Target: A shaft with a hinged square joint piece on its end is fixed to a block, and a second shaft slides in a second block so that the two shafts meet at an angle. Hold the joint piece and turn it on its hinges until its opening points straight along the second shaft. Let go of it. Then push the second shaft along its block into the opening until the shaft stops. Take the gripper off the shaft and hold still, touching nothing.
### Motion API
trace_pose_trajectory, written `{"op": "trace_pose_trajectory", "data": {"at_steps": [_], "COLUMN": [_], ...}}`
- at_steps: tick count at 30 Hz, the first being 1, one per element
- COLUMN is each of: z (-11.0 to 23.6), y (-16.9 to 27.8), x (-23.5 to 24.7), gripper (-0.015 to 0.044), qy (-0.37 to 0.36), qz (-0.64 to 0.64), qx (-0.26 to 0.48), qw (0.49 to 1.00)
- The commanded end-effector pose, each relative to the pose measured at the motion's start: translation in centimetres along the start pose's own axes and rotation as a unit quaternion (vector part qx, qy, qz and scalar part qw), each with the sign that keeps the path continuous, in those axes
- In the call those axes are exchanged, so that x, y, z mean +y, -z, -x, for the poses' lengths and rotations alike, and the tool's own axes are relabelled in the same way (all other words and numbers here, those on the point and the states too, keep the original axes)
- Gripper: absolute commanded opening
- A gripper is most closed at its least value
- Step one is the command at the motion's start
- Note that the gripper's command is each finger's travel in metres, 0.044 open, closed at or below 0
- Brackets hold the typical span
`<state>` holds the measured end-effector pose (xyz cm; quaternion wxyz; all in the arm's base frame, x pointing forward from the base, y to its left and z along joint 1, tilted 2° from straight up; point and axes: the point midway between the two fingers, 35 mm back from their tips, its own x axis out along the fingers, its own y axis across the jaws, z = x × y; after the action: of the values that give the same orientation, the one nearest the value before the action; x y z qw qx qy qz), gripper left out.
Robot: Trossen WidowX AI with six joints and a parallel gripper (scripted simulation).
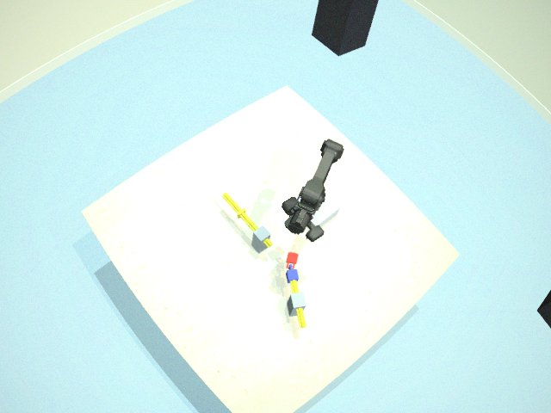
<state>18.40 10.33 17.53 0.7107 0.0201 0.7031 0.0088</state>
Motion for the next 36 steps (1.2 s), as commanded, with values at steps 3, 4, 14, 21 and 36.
{"op": "trace_pose_trajectory", "data": {"at_steps": [3, 4, 14, 21, 36], "z": [-0.21, -0.23, -0.48, -0.65, -1.03], "y": [-0.01, -0.02, -0.09, -0.14, -0.25], "x": [-0.11, -0.10, -0.04, -0.01, 0.08], "gripper": [0.0440, 0.0440, 0.0440, 0.0440, 0.0440], "qy": [0.009, 0.010, 0.021, 0.030, 0.050], "qz": [-0.080, -0.095, -0.240, -0.339, -0.536], "qx": [0.007, 0.008, 0.013, 0.015, 0.014], "qw": [0.997, 0.995, 0.970, 0.940, 0.843]}}
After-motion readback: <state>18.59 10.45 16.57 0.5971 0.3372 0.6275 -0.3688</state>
